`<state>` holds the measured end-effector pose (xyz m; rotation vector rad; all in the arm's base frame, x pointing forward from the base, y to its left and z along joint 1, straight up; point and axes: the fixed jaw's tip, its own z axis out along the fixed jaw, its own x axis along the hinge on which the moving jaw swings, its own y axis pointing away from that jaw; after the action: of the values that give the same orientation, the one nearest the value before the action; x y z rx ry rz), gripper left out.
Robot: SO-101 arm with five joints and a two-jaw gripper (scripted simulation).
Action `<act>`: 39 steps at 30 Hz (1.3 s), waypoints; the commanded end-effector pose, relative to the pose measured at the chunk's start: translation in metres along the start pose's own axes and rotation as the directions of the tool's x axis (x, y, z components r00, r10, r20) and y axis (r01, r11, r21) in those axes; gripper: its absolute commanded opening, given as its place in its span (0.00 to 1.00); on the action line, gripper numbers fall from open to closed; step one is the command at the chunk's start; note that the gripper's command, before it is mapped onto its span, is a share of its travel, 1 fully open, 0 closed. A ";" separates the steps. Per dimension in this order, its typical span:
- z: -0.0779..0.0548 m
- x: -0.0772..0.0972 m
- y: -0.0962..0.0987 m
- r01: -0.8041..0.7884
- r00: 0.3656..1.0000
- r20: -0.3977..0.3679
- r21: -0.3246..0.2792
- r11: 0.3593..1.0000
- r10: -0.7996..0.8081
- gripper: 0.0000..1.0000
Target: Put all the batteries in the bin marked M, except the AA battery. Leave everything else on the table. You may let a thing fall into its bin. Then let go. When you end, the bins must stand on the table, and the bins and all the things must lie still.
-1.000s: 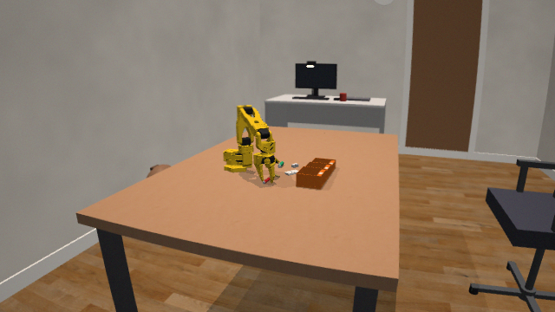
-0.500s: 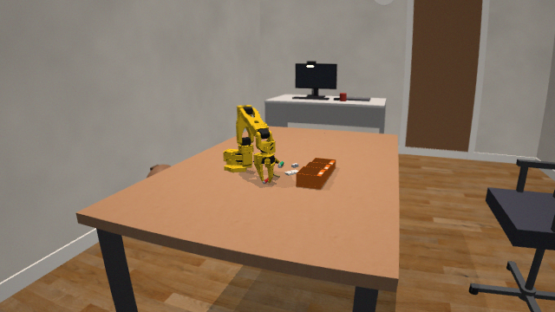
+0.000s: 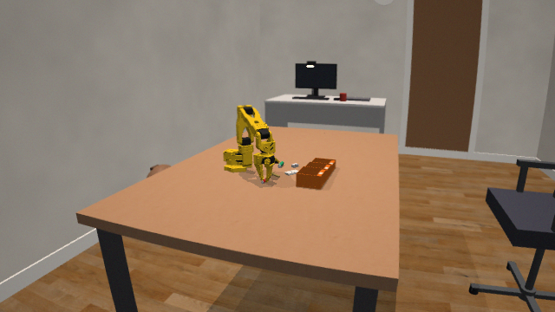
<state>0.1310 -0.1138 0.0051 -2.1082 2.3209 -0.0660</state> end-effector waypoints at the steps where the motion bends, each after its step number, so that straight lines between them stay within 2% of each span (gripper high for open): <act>1: 0.000 0.002 0.000 -0.001 1.000 -0.002 0.004 1.000 0.001 0.00; 19: -0.002 0.002 0.000 -0.001 1.000 -0.002 0.004 1.000 0.001 0.00; 23: -0.011 0.003 -0.001 -0.001 1.000 -0.002 0.004 1.000 0.001 0.00; 33: -0.049 0.002 -0.001 -0.001 1.000 -0.002 0.004 1.000 0.001 0.00; 39: -0.055 0.002 0.000 -0.001 1.000 -0.002 0.004 1.000 0.001 0.00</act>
<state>0.1246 -0.1087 0.0471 -2.1142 2.3278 0.0174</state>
